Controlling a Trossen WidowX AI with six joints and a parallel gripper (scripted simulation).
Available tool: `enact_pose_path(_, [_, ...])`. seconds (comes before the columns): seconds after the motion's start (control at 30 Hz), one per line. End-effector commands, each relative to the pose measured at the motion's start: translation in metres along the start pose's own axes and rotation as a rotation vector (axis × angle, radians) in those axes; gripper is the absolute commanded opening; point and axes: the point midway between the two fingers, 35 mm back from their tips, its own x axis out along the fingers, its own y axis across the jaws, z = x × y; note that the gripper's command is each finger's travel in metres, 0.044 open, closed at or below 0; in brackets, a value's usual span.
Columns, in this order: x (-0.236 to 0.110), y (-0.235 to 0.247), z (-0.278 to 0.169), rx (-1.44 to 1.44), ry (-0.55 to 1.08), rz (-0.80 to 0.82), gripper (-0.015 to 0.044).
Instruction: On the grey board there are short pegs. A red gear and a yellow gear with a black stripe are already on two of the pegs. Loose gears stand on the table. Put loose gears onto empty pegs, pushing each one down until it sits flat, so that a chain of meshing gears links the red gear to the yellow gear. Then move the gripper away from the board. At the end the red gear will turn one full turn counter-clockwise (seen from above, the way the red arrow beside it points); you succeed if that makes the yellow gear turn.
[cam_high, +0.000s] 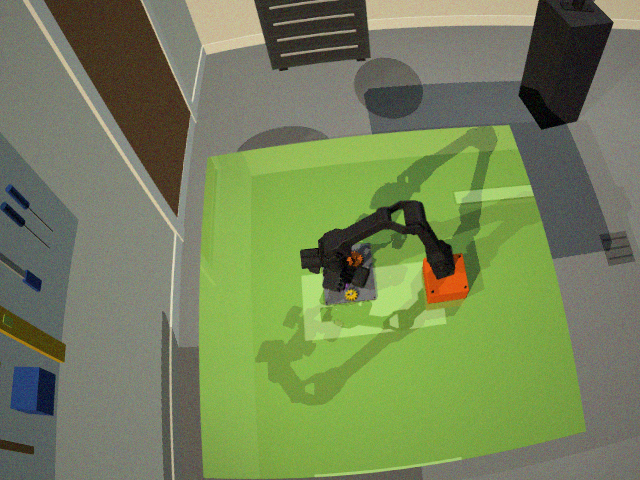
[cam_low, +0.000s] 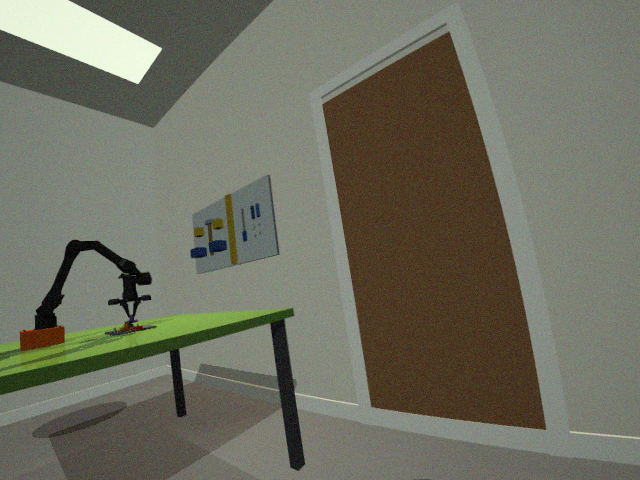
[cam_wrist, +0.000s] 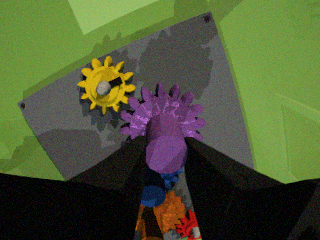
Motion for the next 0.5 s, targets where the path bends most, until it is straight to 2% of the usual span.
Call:
enact_pose_path(0.0, [0.005, 0.001, 0.000, 0.039, -0.001, 0.002, 0.0000])
enact_pose_path(0.47, [0.017, 0.001, 0.000, 0.333, -0.001, 0.002, 0.0000])
